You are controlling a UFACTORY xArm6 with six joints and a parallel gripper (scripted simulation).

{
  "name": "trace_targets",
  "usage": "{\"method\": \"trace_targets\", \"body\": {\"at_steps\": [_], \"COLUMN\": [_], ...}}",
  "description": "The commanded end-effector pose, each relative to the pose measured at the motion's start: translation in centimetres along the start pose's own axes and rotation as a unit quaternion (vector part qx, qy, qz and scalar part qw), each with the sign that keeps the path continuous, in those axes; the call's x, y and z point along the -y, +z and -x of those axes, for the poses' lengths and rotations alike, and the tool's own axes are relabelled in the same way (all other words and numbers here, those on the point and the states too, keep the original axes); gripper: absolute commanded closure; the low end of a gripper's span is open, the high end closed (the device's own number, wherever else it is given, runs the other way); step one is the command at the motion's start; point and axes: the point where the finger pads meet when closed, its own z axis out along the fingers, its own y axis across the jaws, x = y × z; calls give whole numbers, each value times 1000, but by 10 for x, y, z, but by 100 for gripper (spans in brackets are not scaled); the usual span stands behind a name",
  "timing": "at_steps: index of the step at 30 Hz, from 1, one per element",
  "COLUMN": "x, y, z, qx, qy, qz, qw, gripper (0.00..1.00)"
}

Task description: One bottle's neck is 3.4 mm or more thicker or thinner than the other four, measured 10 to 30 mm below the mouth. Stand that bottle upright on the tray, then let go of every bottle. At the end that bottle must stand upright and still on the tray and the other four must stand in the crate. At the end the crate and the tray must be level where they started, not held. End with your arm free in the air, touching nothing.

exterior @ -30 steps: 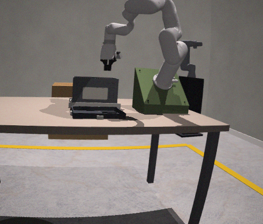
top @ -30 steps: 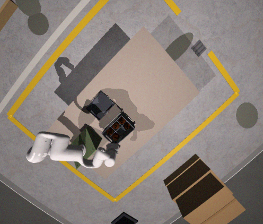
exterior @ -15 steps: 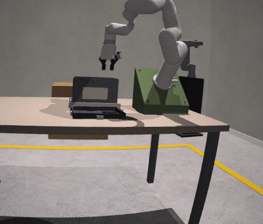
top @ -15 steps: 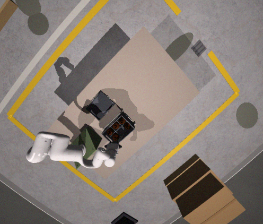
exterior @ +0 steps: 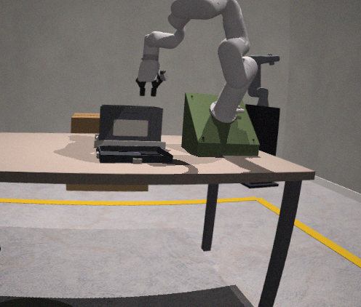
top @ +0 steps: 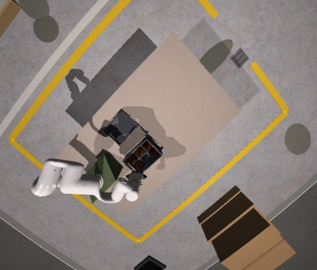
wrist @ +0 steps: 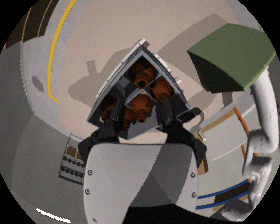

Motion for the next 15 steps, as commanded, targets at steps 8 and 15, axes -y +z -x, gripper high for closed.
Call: {"method": "trace_targets", "body": {"at_steps": [8, 15], "x": [1, 1], "y": [-1, 2], "z": [0, 0], "qx": [0, 0], "qy": [0, 0], "qz": [-2, -2], "qw": [1000, 1000], "gripper": [35, 35]}}
